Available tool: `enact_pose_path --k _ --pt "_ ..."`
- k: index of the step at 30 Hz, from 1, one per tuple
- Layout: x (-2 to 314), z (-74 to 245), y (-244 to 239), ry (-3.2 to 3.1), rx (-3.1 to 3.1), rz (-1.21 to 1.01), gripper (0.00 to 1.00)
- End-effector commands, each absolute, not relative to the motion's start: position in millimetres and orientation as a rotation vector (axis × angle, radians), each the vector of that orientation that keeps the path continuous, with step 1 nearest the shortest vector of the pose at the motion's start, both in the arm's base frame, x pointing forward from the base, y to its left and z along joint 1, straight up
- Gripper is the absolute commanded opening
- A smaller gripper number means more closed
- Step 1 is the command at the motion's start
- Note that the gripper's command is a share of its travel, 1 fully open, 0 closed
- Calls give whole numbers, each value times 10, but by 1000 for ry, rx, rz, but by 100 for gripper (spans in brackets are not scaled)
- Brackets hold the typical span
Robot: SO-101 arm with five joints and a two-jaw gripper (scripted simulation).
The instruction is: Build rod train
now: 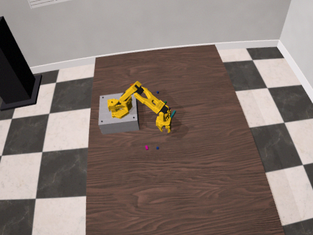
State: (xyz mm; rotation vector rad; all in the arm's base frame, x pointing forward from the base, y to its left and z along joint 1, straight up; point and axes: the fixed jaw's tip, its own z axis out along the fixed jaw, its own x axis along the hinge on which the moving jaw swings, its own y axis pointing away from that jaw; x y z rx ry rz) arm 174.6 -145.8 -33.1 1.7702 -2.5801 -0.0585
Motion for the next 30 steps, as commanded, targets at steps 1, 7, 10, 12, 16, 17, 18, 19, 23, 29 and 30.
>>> enact_pose_path --k 1,7,10,12,16,17,18,19,23,29,30 --pt "1851 -304 -1337 -2616 1734 -12 18" --pt "2019 -308 -942 -2679 1633 -10 18" --pt "2075 -311 -731 -2709 1580 -9 18" --pt "2101 -313 -590 -2729 1545 -9 18" --pt "2122 -316 -385 -2757 1493 -8 18" --pt "2122 -316 -385 -2757 1493 -8 18" --pt "2125 -317 -319 -2766 1476 -7 18" --pt "2126 -317 -255 -2775 1460 -7 18" --pt "2112 -321 -19 -2806 1398 -6 18" --pt "2062 -326 258 -2842 1322 -4 18" --pt "2052 -326 294 -2847 1312 -4 18"
